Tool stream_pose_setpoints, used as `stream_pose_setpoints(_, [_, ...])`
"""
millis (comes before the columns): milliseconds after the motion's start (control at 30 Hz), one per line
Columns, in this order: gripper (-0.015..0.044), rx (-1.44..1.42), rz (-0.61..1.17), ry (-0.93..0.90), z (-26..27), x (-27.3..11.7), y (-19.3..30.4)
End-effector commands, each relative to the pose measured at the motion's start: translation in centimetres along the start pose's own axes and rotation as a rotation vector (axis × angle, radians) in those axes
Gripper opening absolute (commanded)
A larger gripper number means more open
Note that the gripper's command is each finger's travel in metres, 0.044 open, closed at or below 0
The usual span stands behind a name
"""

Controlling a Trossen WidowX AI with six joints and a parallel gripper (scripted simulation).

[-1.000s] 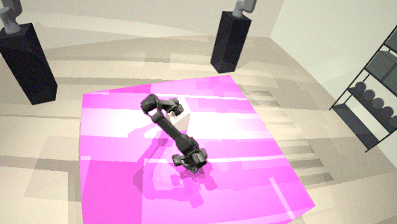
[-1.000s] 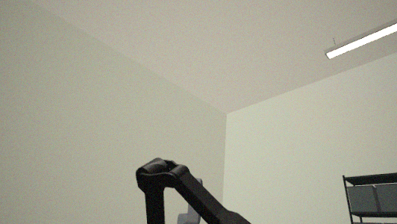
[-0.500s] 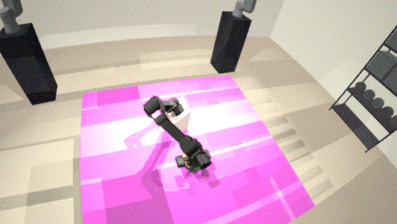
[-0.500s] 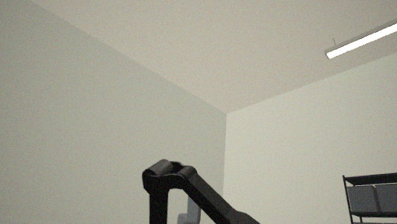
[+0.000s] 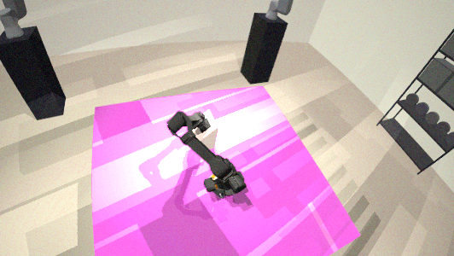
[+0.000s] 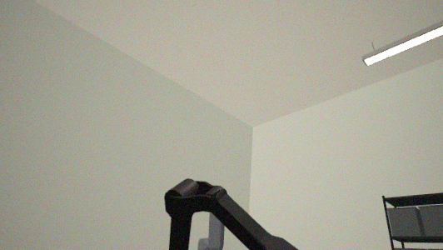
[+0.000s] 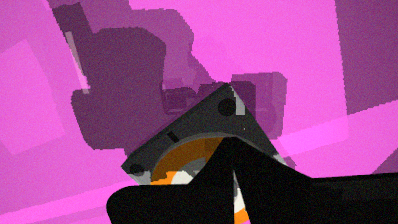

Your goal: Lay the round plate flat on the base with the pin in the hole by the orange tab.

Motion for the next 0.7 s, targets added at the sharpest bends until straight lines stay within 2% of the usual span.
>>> stream_pose_setpoints(0, [0.0000, 0.000, -0.002, -0.007, 0.6, -0.2, -0.1])
stream_pose_setpoints(667, [0.0000, 0.000, -0.002, -0.008, 2.7, -0.2, 0.3])
Point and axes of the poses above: the point midway between the two fingers, 35 mm back from their tips, its own x axis out along the fingers, its own z axis across the jaws, y = z × x, the point moved 2 cm from there along -x, back along the fingers, and after that the axes turned 6 degrees about x, right-handed, at the moved point
